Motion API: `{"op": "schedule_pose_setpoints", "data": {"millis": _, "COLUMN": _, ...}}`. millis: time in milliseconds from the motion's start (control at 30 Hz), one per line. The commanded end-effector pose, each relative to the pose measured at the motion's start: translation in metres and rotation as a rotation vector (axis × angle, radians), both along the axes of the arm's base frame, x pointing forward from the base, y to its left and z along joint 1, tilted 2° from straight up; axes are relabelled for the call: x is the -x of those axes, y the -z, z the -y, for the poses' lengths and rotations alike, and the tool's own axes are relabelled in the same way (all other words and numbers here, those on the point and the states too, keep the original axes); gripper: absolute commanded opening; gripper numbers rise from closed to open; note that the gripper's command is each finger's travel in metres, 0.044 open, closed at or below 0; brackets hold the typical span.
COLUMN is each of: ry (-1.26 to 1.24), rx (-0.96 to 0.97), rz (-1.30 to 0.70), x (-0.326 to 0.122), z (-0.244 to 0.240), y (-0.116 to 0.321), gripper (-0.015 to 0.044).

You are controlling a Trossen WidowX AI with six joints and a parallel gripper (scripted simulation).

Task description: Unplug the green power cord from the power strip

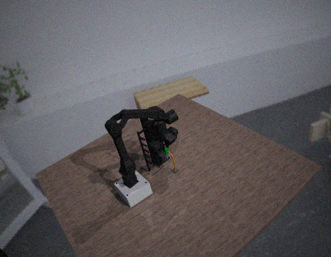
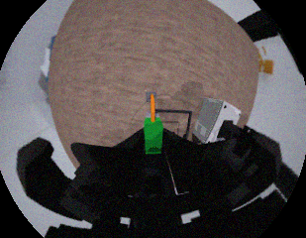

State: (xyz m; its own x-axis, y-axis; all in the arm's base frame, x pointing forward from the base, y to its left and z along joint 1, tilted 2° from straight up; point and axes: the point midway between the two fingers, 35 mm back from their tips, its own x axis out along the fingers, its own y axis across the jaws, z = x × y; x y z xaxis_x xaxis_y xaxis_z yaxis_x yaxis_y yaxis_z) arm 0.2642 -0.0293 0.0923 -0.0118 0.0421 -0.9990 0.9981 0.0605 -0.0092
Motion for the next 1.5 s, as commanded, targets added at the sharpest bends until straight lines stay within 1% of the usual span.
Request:
{"op": "schedule_pose_setpoints", "data": {"millis": 0, "ry": 0.007, "rx": 0.016, "rz": 0.004, "x": -0.002, "z": 0.012, "y": -0.001, "gripper": 0.0}}
{"op": "schedule_pose_setpoints", "data": {"millis": 867, "ry": 0.009, "rx": 0.02, "rz": 0.002, "x": -0.001, "z": 0.054, "y": -0.003, "gripper": 0.0}}
{"op": "schedule_pose_setpoints", "data": {"millis": 1000, "ry": 0.011, "rx": 0.018, "rz": 0.001, "x": 0.001, "z": 0.041, "y": -0.001, "gripper": 0.0105}}
{"op": "schedule_pose_setpoints", "data": {"millis": 1300, "ry": 0.011, "rx": 0.018, "rz": 0.001, "x": 0.001, "z": 0.041, "y": -0.001, "gripper": 0.0341}}
{"op": "schedule_pose_setpoints", "data": {"millis": 1433, "ry": 0.011, "rx": 0.02, "rz": 0.001, "x": -0.001, "z": 0.061, "y": -0.005, "gripper": 0.044}}
{"op": "schedule_pose_setpoints", "data": {"millis": 1467, "ry": 0.011, "rx": 0.021, "rz": 0.001, "x": -0.002, "z": 0.07, "y": -0.006, "gripper": 0.044}}
